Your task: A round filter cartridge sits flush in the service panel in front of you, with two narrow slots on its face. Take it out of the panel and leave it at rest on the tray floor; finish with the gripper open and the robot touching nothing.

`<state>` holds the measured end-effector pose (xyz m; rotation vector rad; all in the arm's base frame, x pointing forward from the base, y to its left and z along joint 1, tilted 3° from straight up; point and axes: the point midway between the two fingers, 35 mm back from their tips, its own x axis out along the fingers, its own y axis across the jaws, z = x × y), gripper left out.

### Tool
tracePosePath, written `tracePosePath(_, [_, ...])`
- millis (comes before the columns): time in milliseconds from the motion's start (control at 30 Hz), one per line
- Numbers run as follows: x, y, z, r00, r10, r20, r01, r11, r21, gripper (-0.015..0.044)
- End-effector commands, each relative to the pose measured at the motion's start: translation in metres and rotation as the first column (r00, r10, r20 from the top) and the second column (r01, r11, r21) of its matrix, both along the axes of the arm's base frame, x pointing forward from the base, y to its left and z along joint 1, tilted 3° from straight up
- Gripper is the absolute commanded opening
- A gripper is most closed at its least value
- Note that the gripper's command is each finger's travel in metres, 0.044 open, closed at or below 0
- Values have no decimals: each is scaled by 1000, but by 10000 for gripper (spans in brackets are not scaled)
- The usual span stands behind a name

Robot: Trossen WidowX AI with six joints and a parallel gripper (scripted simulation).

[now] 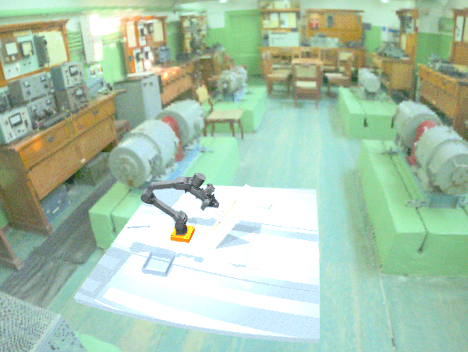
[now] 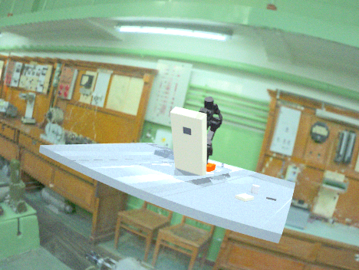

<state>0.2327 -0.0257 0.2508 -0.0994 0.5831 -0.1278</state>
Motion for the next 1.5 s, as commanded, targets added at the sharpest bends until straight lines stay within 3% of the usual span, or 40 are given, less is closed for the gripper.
tracePosePath(0, [-6, 0, -8, 1000, -7, 20, 7, 1000, 3, 0])
tracePosePath(33, [-7, 0, -10, 1000, -7, 20, 7, 1000, 3, 0])
tracePosePath(167, [-3, 0, -6, 1000, 0, -1, 0, 1000, 0, 104])
tracePosePath(600, [-6, 0, -10, 1000, -7, 17, 6, 1000, 3, 104])
tracePosePath(833, [22, -2, 52, 1000, -7, 22, 7, 1000, 3, 104])
tracePosePath(967, [25, -3, 58, 1000, -7, 23, 7, 1000, 3, 104])
tracePosePath(1333, [16, 1, 133, 999, -8, 35, 8, 1000, 0, 392])
tracePosePath(1467, [12, 1, 92, 995, -27, -97, 32, 999, 42, 305])
